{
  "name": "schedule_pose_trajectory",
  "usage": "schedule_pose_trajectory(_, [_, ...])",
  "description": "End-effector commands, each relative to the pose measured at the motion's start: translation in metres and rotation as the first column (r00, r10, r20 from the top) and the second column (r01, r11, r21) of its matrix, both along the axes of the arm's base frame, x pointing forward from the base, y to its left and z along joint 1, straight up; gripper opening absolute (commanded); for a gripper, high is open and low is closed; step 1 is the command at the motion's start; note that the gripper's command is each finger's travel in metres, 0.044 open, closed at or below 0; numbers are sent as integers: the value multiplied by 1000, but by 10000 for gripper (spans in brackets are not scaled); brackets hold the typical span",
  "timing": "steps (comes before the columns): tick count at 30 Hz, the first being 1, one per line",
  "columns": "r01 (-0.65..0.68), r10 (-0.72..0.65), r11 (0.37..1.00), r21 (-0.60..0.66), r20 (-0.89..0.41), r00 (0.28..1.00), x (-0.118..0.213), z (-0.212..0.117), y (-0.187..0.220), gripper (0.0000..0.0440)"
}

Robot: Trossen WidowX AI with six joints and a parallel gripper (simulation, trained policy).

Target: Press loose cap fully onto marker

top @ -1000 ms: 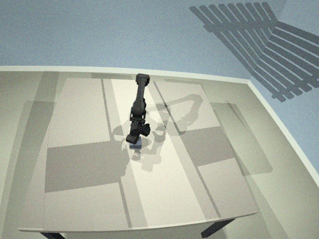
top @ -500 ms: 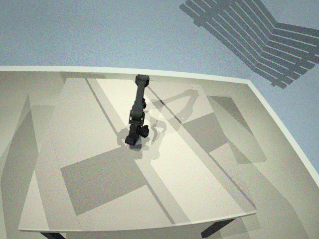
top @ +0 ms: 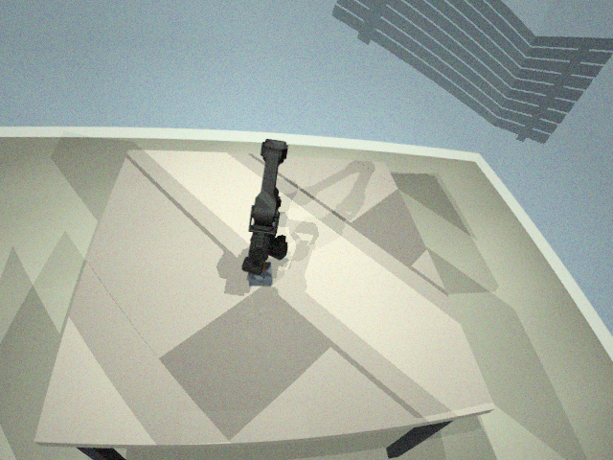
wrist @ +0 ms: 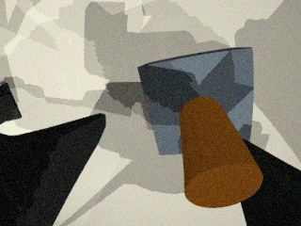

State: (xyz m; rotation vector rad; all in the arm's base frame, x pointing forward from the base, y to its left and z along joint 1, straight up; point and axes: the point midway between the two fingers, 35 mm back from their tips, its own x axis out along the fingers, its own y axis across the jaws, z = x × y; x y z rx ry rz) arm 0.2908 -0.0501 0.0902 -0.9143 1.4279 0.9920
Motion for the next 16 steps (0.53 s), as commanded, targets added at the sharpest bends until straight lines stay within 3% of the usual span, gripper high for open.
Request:
schedule_pose_trajectory(1, [-8,9,1000,-13,45,999,2,12,-1,440])
schedule_pose_trajectory(16, [-27,32,999,-38,148,988,8,58,-4,440])
